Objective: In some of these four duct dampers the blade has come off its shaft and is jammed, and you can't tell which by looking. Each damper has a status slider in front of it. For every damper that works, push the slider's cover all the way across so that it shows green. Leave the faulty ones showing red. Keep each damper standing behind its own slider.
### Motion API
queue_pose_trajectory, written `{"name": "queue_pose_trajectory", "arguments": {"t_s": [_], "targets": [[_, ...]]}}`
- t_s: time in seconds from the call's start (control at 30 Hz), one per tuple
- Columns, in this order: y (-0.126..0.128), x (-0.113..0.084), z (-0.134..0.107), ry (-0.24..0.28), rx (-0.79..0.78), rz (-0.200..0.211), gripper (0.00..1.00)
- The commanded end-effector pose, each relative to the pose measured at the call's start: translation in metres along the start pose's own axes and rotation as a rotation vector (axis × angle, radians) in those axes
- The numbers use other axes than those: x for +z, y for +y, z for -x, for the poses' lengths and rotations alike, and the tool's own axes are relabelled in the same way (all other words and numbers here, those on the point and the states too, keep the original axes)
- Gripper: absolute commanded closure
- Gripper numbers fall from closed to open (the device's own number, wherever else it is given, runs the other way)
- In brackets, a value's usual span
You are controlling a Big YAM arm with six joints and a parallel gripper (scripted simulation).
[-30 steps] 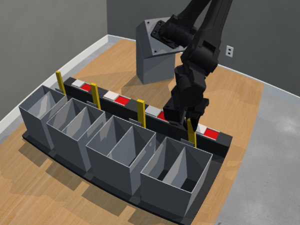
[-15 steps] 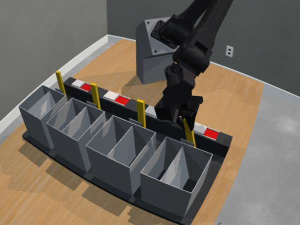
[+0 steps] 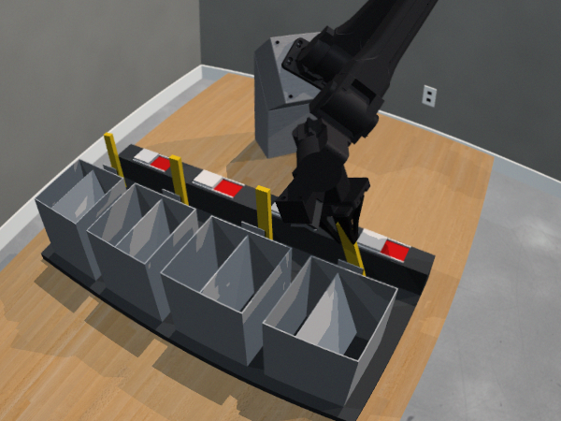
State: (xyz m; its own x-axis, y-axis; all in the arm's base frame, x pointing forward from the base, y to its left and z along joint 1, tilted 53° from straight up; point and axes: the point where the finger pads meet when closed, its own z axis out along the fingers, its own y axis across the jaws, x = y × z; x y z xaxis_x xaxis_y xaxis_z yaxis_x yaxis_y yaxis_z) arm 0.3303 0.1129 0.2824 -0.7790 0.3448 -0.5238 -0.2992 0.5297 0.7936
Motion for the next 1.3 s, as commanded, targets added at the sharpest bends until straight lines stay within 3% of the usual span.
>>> {"name": "queue_pose_trajectory", "arguments": {"t_s": [0.0, 0.27, 1.27], "targets": [[-0.0124, 0.0040, -0.0013, 0.005, 0.021, 0.005, 0.83], [-0.0109, 0.0064, -0.0039, 0.015, 0.012, 0.023, 0.83], [-0.0107, 0.0067, -0.0042, 0.016, 0.010, 0.024, 0.83]]}}
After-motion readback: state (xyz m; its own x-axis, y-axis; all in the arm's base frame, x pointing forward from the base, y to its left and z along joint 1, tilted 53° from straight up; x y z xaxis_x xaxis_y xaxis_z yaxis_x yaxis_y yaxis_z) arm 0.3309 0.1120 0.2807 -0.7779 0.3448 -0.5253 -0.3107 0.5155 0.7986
